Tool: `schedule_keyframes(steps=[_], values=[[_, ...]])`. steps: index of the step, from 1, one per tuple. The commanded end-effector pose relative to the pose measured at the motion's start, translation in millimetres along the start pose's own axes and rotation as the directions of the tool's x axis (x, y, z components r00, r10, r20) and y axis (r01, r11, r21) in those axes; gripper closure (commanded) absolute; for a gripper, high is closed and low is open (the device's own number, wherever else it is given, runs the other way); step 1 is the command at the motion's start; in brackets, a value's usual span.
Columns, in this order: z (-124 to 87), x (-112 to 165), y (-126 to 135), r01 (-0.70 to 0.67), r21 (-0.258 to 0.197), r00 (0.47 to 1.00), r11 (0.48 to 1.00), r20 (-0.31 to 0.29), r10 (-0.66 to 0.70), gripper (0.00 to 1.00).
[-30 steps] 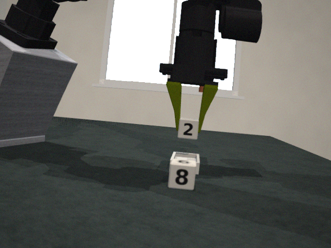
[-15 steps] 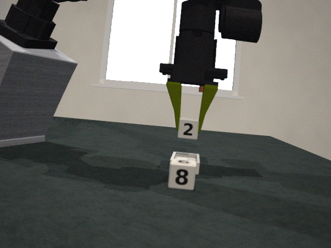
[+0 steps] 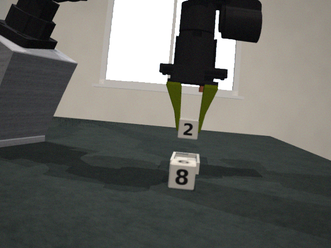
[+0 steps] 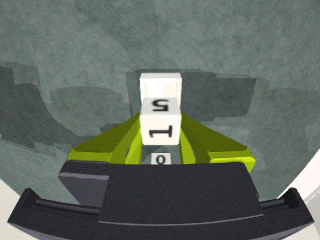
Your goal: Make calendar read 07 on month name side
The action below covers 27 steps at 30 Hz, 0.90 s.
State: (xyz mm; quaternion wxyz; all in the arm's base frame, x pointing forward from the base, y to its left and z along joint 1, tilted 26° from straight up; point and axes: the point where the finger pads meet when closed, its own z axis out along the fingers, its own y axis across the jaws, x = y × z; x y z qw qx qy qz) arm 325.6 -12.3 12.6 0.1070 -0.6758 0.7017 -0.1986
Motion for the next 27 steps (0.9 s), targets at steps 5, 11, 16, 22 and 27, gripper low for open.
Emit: schedule_keyframes(steps=[5,11,16,22,27], values=[[-4.1,1.7,-17.5,0.001,0.024,1.000,1.000,0.003,-0.001,0.74],[-3.6,1.7,-17.0,0.001,0.021,1.000,1.000,0.003,-0.002,0.74],[-3.5,1.6,-16.9,0.002,0.020,1.000,1.000,0.003,-0.002,0.74],[-3.5,1.6,-16.9,0.002,0.020,1.000,1.000,0.003,-0.002,0.74],[-3.5,1.6,-16.9,0.002,0.020,1.000,1.000,0.003,-0.002,0.74]])
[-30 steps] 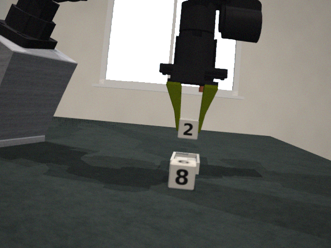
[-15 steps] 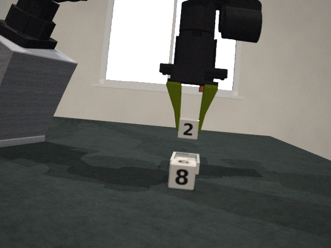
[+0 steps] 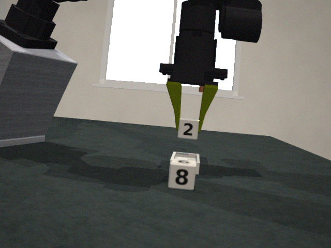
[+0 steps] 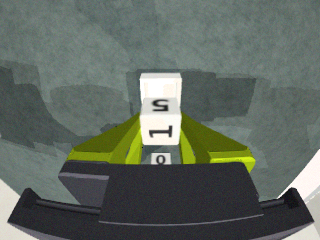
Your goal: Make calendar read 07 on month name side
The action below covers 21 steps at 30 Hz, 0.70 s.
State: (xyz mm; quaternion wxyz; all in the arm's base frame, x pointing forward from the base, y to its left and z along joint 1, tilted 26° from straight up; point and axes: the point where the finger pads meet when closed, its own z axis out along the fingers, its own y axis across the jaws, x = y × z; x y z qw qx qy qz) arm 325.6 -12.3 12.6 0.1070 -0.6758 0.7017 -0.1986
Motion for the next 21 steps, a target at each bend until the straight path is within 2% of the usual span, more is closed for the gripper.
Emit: schedule_keyframes(steps=[1,11,17,21], values=[[-3.5,1.7,-16.9,0.002,0.020,1.000,1.000,0.003,-0.002,0.74],[-1.3,1.7,-16.8,0.001,0.020,1.000,1.000,0.002,-0.001,0.74],[-2.6,1.4,-22.1,-0.001,0.042,1.000,0.999,0.004,0.001,0.74],[2.3,1.9,-19.3,0.000,0.031,1.000,1.000,0.002,0.000,0.74]])
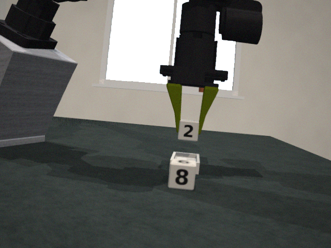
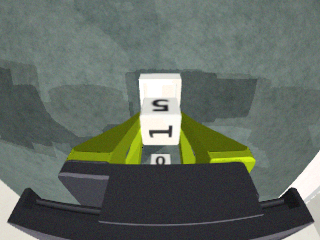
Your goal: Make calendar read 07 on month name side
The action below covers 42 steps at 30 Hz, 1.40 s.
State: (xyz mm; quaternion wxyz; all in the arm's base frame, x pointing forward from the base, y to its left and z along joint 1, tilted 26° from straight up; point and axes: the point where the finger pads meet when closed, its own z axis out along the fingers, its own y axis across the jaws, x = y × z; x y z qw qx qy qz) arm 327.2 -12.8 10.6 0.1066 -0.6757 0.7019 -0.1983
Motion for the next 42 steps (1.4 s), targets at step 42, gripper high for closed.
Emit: schedule_keyframes(steps=[42], values=[[19,1,-17,0.000,0.033,1.000,0.999,0.003,0.000,0.74]])
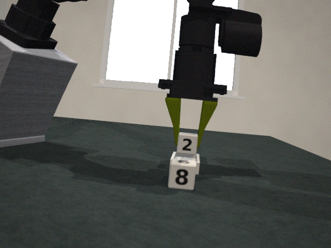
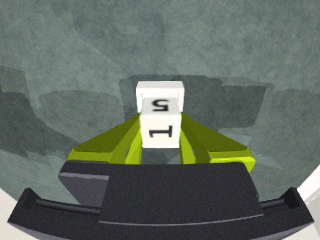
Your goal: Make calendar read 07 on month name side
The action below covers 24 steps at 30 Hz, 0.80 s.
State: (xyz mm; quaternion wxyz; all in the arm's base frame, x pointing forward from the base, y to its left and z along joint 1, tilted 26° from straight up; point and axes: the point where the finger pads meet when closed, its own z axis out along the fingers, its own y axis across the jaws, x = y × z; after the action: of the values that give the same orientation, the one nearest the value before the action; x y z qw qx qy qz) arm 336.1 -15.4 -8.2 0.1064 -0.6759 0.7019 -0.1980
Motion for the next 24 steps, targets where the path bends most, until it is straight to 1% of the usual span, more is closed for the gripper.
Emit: schedule_keyframes(steps=[1,17,24], values=[[-2.1,1.6,-16.5,0.000,0.034,1.000,0.999,0.003,0.000,0.74],[-1.5,1.6,-16.3,0.000,0.034,1.000,0.999,0.003,0.000,0.74],[1.4,1.7,-14.4,0.001,0.026,1.000,1.000,0.002,-0.001,0.74]])
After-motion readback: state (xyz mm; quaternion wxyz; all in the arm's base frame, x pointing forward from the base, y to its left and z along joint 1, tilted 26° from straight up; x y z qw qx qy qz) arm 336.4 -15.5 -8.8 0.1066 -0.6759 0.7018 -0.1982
